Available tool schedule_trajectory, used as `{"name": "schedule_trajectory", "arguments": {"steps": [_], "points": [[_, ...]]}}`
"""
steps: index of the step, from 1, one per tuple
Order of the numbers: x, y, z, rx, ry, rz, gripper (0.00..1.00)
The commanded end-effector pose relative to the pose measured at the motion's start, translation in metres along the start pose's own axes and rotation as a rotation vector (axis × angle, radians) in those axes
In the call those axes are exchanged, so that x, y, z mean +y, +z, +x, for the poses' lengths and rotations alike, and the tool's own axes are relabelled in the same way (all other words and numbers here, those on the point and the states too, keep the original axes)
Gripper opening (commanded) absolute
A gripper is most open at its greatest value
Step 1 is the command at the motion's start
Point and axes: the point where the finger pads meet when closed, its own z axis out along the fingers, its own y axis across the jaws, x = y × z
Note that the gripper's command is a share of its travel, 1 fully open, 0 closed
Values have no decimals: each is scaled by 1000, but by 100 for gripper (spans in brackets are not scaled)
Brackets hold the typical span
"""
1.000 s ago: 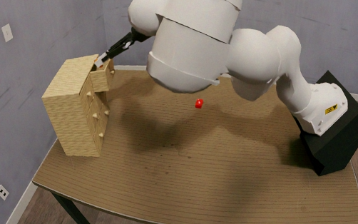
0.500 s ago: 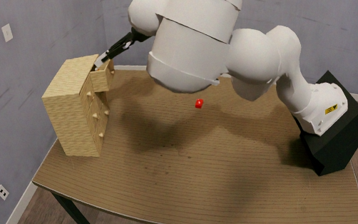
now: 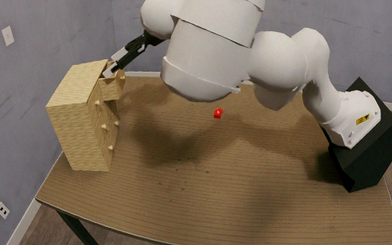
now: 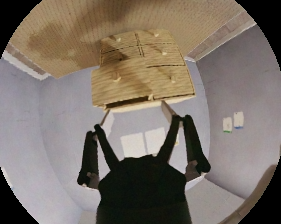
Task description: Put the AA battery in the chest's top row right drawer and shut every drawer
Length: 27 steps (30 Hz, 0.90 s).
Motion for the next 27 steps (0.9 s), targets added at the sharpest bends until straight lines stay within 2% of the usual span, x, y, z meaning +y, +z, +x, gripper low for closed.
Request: {"name": "schedule_trajectory", "arguments": {"steps": [1, 17, 27], "points": [[-2, -1, 1, -1, -2, 5, 100], [-2, -11, -16, -1, -2, 5, 100], [-2, -14, -14, -1, -2, 5, 100]]}}
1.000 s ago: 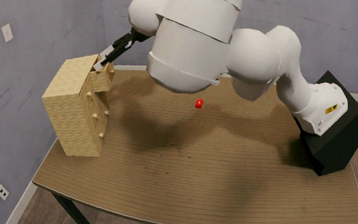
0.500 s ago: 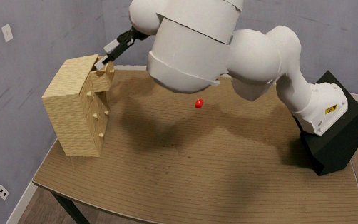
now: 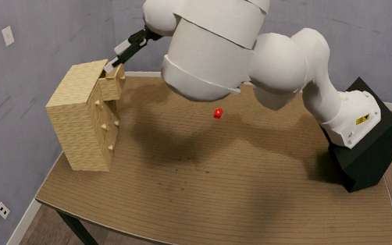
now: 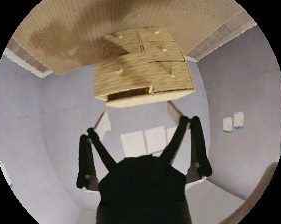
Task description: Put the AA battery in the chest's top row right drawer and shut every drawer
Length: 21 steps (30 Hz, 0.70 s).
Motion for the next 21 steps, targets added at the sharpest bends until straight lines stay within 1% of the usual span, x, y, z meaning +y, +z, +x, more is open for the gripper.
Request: {"name": "schedule_trajectory", "arguments": {"steps": [1, 7, 16, 18, 21], "points": [[2, -1, 1, 2, 7, -5, 100], [2, -15, 8, 2, 7, -5, 100], [2, -54, 27, 2, 7, -5, 100], [2, -54, 27, 2, 7, -5, 100], [2, -69, 35, 2, 7, -5, 100]]}}
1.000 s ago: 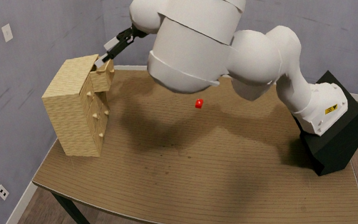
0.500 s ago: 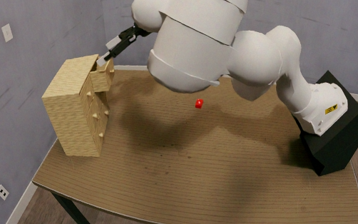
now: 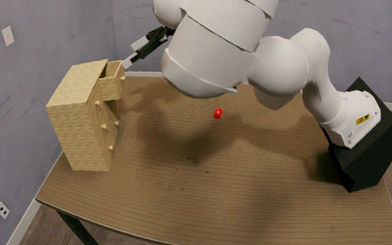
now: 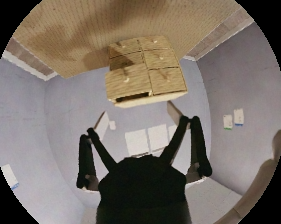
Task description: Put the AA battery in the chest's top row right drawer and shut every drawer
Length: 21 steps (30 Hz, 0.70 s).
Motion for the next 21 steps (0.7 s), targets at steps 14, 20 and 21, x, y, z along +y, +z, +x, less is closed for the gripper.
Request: {"name": "schedule_trajectory", "arguments": {"steps": [14, 20, 21], "points": [[4, -68, 35, 3, -26, -21, 100], [4, -86, 44, 3, -26, -21, 100], [4, -88, 45, 3, -27, -21, 100]]}}
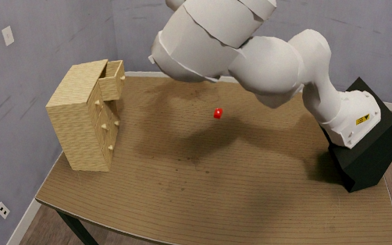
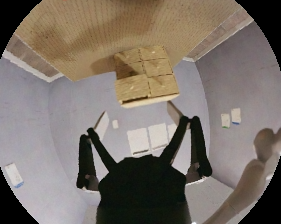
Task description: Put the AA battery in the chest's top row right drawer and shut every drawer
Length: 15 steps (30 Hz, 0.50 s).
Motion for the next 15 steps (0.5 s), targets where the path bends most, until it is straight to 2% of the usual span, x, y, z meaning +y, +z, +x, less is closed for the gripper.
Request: {"name": "schedule_trajectory", "arguments": {"steps": [1, 15], "points": [[7, -7, 6, 3, -38, -25, 100], [7, -11, 8, 5, -38, -25, 100]]}}
